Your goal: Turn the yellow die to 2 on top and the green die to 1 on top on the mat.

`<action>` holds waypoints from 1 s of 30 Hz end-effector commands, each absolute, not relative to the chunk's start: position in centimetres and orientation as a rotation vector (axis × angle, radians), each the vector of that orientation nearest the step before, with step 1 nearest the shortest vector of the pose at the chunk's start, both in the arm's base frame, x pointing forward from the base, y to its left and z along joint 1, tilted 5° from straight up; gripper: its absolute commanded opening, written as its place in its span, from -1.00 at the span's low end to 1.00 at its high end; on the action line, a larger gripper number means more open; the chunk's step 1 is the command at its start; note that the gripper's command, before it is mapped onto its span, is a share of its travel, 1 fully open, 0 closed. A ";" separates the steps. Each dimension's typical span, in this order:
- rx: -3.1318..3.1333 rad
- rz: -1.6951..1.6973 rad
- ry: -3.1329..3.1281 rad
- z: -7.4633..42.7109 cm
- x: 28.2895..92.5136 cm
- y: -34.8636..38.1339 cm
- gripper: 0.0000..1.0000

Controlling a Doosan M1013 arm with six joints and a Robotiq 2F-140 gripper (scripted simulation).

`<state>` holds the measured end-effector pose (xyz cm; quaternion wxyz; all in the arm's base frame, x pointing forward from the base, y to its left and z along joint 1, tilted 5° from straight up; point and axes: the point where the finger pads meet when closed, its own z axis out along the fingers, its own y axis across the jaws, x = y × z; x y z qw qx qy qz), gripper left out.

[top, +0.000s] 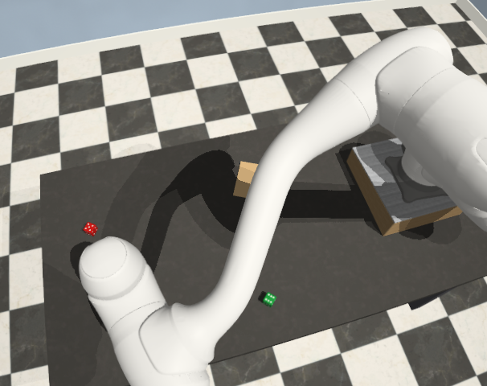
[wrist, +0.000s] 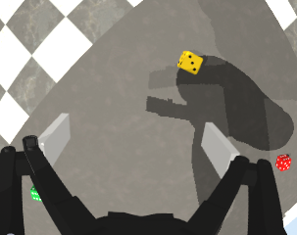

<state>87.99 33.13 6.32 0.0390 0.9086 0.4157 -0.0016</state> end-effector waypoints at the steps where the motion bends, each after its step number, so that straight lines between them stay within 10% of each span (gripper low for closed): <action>1: 2.871 -0.018 1.059 5.8 93.3 33.1 1.00; 30: 2.877 -0.017 1.046 4.6 98.6 32.3 1.00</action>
